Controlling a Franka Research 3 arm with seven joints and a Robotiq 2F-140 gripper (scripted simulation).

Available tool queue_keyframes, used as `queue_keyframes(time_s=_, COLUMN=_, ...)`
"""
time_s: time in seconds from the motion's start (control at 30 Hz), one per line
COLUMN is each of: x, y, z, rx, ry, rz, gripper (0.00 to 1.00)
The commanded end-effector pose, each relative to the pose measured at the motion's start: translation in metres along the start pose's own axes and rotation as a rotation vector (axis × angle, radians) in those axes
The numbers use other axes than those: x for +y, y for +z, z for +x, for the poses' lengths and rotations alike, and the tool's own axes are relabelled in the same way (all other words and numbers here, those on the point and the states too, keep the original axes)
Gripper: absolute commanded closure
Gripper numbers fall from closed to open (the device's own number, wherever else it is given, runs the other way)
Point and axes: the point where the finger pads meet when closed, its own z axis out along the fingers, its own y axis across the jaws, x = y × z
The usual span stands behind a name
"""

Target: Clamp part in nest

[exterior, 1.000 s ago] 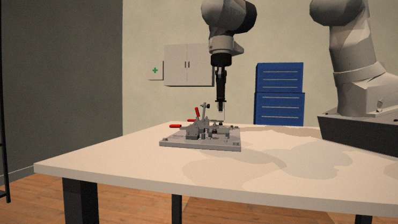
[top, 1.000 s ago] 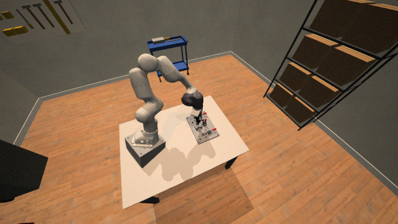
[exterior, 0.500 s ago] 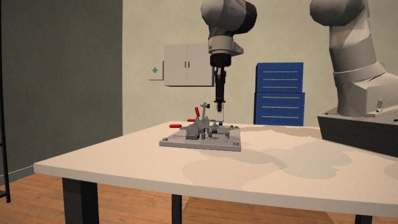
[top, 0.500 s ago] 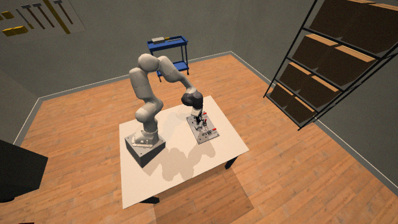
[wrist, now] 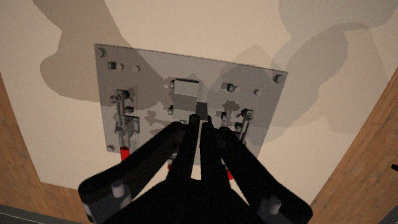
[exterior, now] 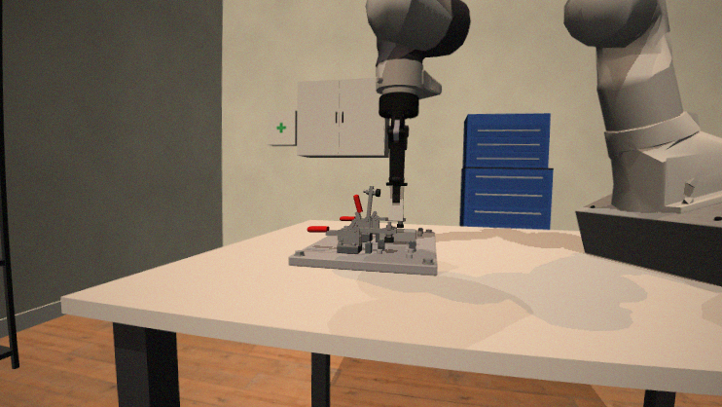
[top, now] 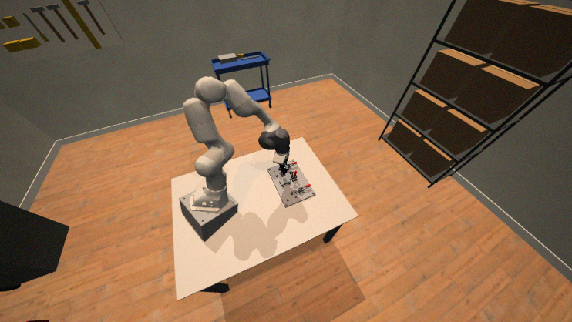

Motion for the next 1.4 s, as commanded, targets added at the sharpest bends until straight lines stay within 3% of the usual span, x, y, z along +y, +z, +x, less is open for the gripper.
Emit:
queue_keyframes(time_s=0.0, x=0.006, y=0.001, z=0.002, rx=0.003, ry=0.028, rz=-0.002, gripper=1.0)
queue_keyframes(time_s=0.4, x=0.008, y=0.002, z=0.002, rx=0.003, ry=0.028, rz=-0.002, gripper=1.0)
queue_keyframes(time_s=0.83, x=0.008, y=0.03, z=0.002, rx=0.003, ry=0.028, rz=-0.002, gripper=1.0)
queue_keyframes(time_s=1.37, x=0.008, y=0.036, z=0.002, rx=0.003, ry=0.028, rz=-0.002, gripper=1.0)
